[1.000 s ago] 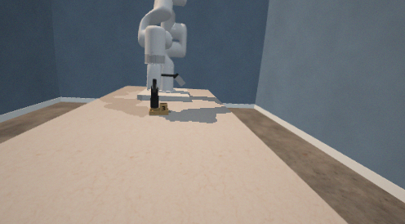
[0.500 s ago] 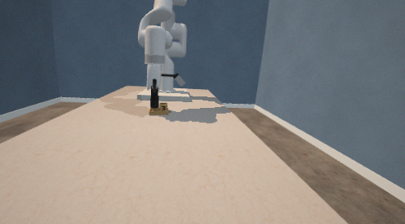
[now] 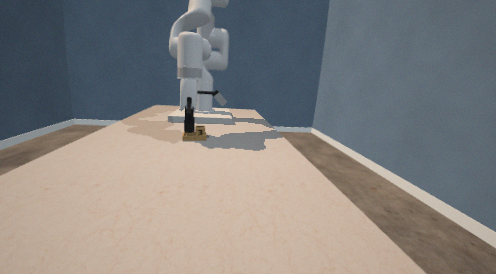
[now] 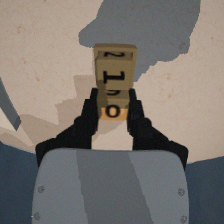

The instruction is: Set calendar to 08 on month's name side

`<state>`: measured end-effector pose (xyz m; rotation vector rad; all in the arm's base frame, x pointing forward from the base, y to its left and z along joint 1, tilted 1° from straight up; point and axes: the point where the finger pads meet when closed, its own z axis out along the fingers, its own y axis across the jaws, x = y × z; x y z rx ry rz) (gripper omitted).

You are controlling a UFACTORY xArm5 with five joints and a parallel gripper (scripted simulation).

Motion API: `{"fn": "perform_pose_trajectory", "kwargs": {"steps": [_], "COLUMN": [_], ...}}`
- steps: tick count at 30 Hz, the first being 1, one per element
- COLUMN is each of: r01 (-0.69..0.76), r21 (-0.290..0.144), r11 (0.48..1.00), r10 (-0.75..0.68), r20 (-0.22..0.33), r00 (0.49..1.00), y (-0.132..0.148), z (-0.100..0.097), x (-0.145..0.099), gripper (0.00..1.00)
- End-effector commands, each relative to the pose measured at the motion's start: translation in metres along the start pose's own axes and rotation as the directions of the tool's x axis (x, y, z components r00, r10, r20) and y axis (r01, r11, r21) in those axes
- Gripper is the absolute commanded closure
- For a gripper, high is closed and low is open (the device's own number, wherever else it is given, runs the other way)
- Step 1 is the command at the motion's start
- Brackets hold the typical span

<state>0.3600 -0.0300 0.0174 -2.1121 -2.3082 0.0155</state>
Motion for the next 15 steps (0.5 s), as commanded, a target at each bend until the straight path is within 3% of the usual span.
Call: {"fn": "perform_pose_trajectory", "kwargs": {"steps": [1,15], "r01": [0.000,-0.001], "r21": [-0.003,-0.003], "r11": [1.000,1.000], "r10": [0.000,0.001], "r20": [0.001,0.001], "r00": [1.000,1.000], "y": [0.0013,0.0012], "z": [0.0000,0.0058], "x": [-0.0002,-0.0001], "gripper": [0.71,0.71]}}
